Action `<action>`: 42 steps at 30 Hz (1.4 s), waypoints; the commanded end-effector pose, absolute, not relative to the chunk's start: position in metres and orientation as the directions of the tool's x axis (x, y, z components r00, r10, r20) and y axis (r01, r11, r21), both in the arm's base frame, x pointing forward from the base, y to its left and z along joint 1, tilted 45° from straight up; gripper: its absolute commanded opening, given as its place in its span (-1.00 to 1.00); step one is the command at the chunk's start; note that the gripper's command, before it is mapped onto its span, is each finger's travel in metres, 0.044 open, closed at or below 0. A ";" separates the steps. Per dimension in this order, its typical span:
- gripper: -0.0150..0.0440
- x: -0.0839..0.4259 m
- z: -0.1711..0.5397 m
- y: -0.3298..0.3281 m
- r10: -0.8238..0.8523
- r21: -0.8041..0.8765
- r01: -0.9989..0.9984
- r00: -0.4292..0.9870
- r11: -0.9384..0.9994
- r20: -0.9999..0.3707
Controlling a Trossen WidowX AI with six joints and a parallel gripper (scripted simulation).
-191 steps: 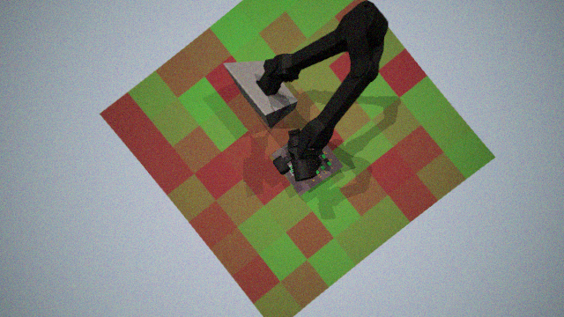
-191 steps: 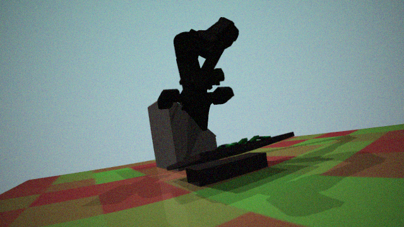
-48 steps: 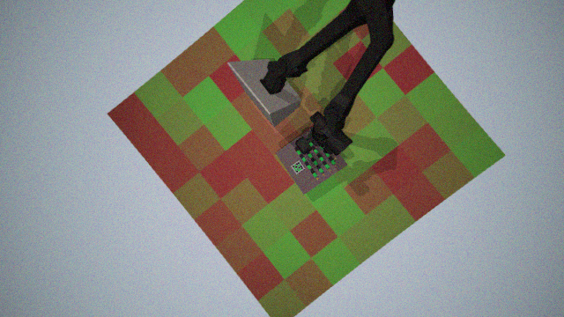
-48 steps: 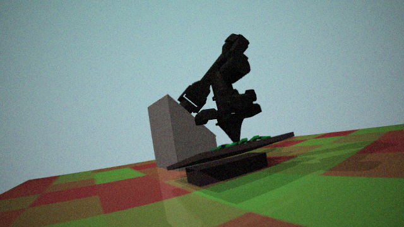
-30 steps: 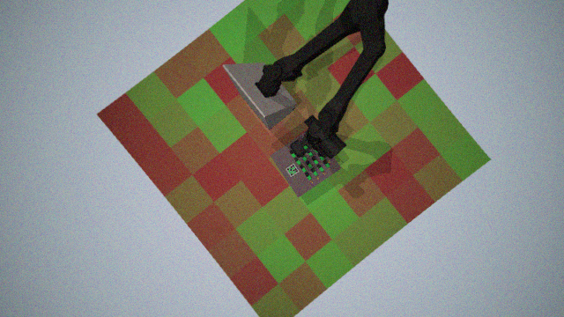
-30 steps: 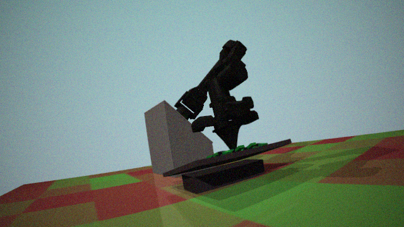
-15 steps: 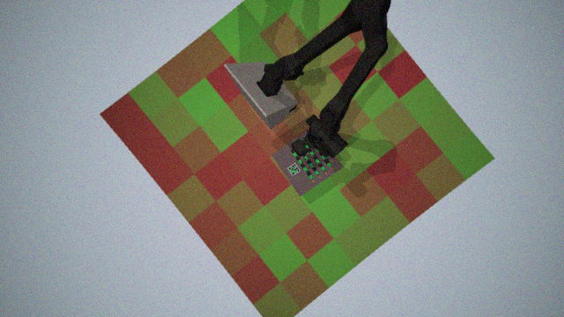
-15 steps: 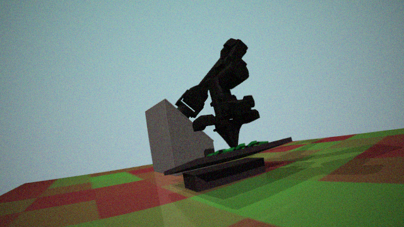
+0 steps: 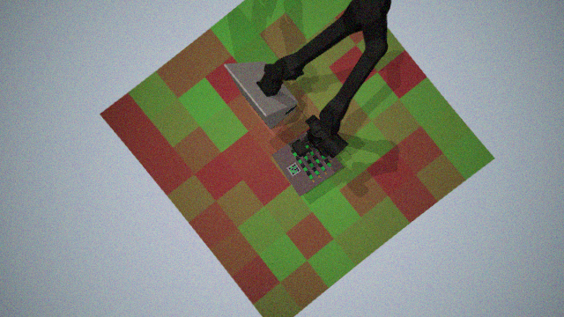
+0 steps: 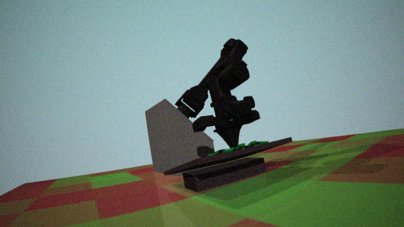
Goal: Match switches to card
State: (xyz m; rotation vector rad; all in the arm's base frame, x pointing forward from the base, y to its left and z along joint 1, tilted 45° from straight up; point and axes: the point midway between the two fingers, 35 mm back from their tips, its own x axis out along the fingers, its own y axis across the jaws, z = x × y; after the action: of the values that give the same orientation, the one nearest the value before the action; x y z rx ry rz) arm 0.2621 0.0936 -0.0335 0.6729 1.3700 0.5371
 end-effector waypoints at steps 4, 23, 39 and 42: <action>-0.49 0.262 -0.035 0.094 0.698 0.707 0.040 0.133 0.706 -0.704; -0.49 0.252 -0.018 0.031 0.692 0.704 0.040 0.153 0.709 -0.706; -0.49 0.258 -0.046 0.060 0.696 0.706 0.040 0.133 0.707 -0.705; -0.49 0.259 -0.049 0.063 0.696 0.706 0.040 0.133 0.707 -0.705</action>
State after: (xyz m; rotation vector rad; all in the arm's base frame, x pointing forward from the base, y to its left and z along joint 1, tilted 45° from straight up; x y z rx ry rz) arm 0.2600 0.0592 -0.0460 0.6650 1.3674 0.5286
